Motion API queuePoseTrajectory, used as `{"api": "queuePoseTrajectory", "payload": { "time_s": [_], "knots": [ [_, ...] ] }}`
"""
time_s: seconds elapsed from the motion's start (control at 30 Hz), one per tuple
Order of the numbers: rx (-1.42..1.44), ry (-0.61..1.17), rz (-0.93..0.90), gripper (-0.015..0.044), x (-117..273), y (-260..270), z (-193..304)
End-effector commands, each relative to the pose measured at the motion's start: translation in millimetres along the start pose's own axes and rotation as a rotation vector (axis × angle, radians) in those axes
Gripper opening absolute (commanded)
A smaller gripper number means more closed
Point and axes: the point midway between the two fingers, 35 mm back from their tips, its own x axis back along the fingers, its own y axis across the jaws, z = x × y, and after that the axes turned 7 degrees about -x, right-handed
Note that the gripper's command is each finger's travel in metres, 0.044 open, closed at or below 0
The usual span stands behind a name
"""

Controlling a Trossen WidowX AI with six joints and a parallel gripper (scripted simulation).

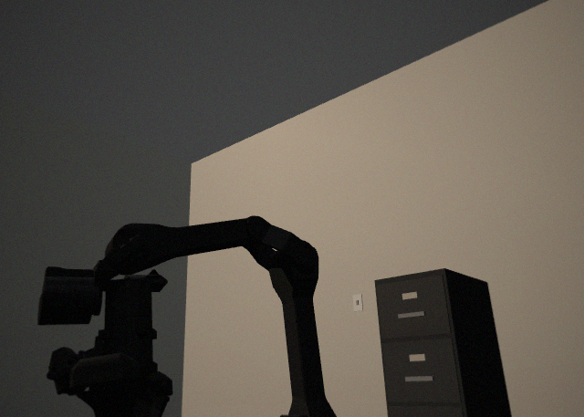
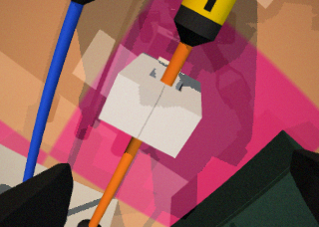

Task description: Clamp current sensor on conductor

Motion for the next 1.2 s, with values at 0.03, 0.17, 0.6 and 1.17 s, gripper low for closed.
{"api": "queuePoseTrajectory", "payload": {
  "time_s": [0.03,0.17,0.6,1.17],
  "knots": [
    [0.63,0.062,-0.242,0.044,-9.7,-34.2,-11.5],
    [0.757,0.03,-0.337,0.044,-9.9,-44.8,-15.8],
    [1.213,-0.19,-0.52,0.044,-7.2,-68.3,-25.2],
    [1.651,-0.523,-0.559,0.044,-1.9,-88.6,-33.0]
  ]
}}
